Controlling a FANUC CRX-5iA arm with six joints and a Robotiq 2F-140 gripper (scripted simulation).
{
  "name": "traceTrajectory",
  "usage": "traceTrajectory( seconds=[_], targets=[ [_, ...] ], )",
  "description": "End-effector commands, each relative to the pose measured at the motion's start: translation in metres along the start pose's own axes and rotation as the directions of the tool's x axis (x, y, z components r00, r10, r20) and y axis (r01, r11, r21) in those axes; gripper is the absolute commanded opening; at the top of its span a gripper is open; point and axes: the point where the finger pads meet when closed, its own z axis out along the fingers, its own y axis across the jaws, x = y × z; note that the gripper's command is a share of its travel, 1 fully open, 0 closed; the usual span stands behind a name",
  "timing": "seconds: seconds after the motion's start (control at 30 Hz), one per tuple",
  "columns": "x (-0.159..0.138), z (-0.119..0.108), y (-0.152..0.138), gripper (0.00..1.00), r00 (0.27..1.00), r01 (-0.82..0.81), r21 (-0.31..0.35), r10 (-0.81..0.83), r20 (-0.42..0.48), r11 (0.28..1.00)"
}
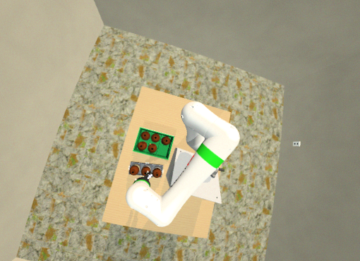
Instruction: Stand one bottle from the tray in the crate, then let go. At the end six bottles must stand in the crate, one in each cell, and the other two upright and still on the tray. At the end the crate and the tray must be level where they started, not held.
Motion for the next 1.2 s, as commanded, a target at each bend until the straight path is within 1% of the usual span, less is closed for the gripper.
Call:
traceTrajectory(
  seconds=[0.0,0.17,0.67,1.17],
  targets=[
    [0.000,0.003,0.000,0.38,1.000,0.000,0.000,0.000,0.000,1.000],
    [0.000,0.007,0.000,0.38,1.000,0.000,0.000,0.000,0.000,1.000],
    [0.000,0.028,0.000,0.38,1.000,0.000,0.000,0.000,0.000,1.000],
    [0.000,0.038,0.000,0.38,1.000,0.000,0.000,0.000,0.000,1.000]
  ],
)
